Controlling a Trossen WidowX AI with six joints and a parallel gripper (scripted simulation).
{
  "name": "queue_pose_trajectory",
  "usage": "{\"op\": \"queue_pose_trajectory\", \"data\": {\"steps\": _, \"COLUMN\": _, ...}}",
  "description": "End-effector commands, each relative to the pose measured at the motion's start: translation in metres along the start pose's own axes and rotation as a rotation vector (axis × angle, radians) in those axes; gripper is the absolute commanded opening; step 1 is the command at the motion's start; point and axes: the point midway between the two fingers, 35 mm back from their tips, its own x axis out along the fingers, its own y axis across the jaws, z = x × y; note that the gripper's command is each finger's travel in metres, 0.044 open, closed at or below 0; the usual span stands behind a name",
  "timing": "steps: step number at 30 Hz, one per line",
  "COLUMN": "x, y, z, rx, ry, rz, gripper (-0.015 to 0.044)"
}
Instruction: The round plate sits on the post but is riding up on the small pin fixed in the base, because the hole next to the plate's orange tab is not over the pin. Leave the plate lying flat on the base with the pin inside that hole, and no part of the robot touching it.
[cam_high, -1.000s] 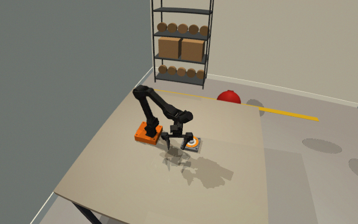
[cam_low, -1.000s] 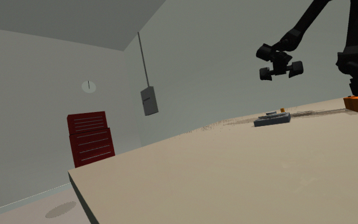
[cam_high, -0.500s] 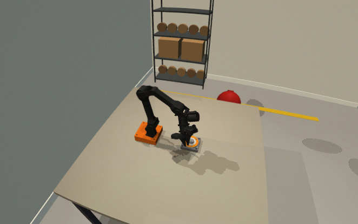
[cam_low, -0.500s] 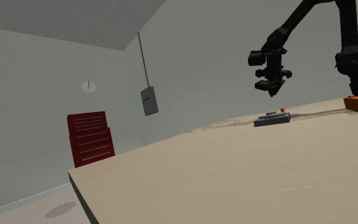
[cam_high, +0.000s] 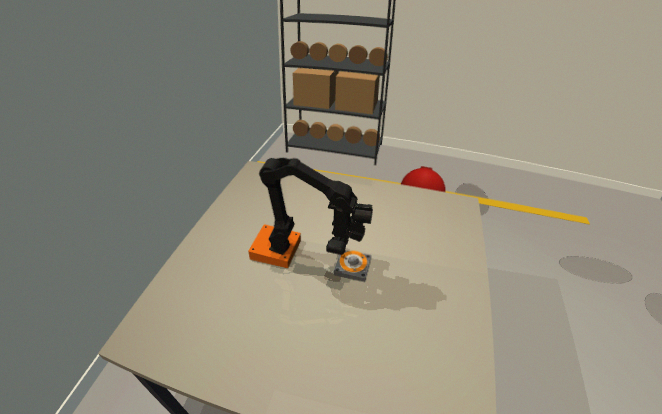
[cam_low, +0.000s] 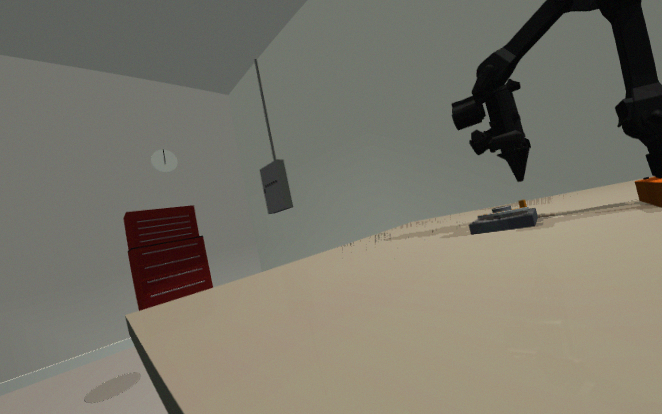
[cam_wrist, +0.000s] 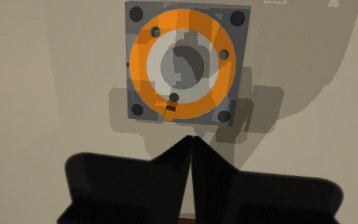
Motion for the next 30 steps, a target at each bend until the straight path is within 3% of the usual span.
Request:
{"op": "queue_pose_trajectory", "data": {"steps": 1, "x": 0.0, "y": 0.004, "z": -0.001, "rx": -0.021, "ry": 0.017, "rz": 0.017, "gripper": 0.0}}
{"op": "queue_pose_trajectory", "data": {"steps": 14, "x": 0.047, "y": 0.007, "z": -0.002, "rx": -0.021, "ry": 0.017, "rz": 0.017, "gripper": 0.0}}
{"op": "queue_pose_trajectory", "data": {"steps": 30, "x": 0.048, "y": 0.017, "z": -0.004, "rx": -0.021, "ry": 0.018, "rz": 0.018, "gripper": 0.0}}
